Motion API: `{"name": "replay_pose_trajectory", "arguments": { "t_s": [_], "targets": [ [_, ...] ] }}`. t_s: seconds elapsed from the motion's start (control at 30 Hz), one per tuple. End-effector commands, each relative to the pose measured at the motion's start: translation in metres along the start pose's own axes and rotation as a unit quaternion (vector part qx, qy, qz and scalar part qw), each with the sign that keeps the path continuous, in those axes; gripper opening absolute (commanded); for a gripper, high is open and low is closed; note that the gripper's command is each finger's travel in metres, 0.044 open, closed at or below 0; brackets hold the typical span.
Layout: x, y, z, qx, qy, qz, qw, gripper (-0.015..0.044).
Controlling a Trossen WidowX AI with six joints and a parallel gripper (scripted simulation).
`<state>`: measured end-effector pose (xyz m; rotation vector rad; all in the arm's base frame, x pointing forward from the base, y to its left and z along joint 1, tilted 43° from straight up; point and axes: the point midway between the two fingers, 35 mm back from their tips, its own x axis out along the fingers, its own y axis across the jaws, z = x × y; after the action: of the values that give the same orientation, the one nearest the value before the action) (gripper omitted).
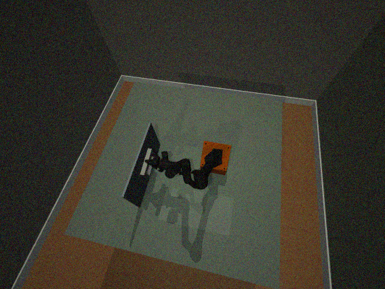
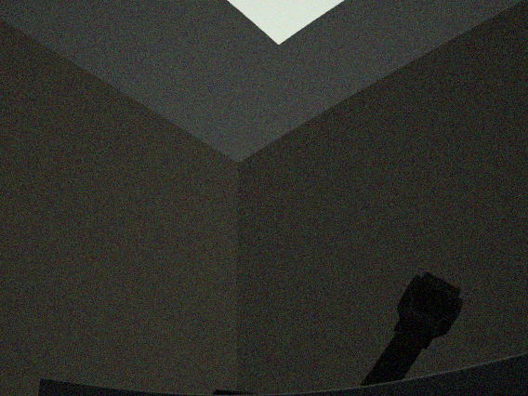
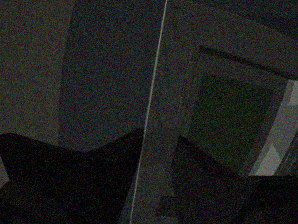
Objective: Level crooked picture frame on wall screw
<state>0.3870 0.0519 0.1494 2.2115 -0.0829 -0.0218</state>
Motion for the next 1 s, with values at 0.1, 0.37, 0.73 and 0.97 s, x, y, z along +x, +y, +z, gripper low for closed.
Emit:
{"name": "replay_pose_trajectory", "arguments": {
  "t_s": [0.1,0.37,0.73,0.97],
  "targets": [
    [0.0001,0.0032,0.0001,0.002,0.001,0.001,1.000,0.0000],
    [0.0001,0.0059,0.0001,0.002,0.001,0.001,1.000,0.0000],
    [0.0001,0.0095,0.0001,0.001,0.001,0.001,1.000,0.0000],
    [0.0002,0.0119,0.0001,0.001,0.001,0.001,1.000,0.0000]
  ]
}}
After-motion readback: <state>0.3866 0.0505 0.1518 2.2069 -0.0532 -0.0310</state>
